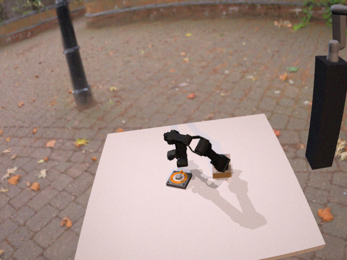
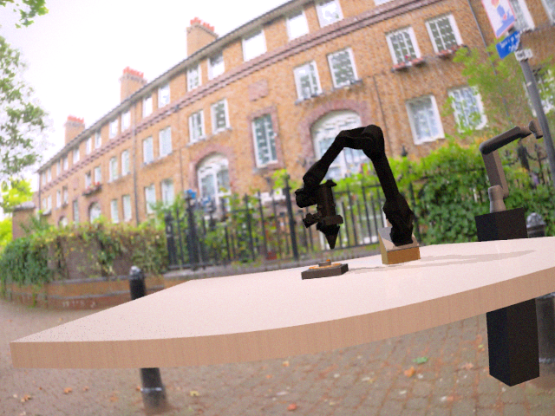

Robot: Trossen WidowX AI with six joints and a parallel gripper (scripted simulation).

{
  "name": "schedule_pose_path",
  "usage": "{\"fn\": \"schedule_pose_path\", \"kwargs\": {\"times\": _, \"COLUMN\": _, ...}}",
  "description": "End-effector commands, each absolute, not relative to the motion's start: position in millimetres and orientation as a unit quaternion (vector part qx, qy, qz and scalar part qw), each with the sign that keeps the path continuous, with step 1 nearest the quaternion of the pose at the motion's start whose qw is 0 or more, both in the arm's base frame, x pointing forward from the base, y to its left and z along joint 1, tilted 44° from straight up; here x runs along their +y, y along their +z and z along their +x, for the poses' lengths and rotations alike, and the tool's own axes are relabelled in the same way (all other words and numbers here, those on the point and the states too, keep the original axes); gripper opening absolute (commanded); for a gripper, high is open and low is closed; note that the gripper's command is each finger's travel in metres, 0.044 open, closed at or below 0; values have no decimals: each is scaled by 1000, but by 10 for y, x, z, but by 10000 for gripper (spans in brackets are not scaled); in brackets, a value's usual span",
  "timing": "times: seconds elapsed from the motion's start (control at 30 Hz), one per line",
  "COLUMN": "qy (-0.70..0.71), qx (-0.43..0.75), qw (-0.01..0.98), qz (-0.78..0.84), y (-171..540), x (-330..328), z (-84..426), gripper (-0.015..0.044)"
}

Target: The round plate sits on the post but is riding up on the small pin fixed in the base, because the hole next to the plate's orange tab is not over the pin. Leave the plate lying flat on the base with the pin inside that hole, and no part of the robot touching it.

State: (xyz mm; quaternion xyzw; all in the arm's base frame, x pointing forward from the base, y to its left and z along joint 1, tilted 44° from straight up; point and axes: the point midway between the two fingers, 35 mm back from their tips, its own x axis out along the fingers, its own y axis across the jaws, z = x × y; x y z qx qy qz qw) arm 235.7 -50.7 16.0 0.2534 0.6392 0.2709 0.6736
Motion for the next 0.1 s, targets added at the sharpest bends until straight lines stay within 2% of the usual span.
{"fn": "schedule_pose_path", "kwargs": {"times": 0.0, "qy": 270, "qx": 640, "qw": 673, "qz": 255, "y": 154, "x": -506, "z": 2355, "gripper": 0}}
{"fn": "schedule_pose_path", "kwargs": {"times": 0.07, "qy": 270, "qx": 640, "qw": 673, "qz": 255, "y": 154, "x": -506, "z": 2355, "gripper": 0}}
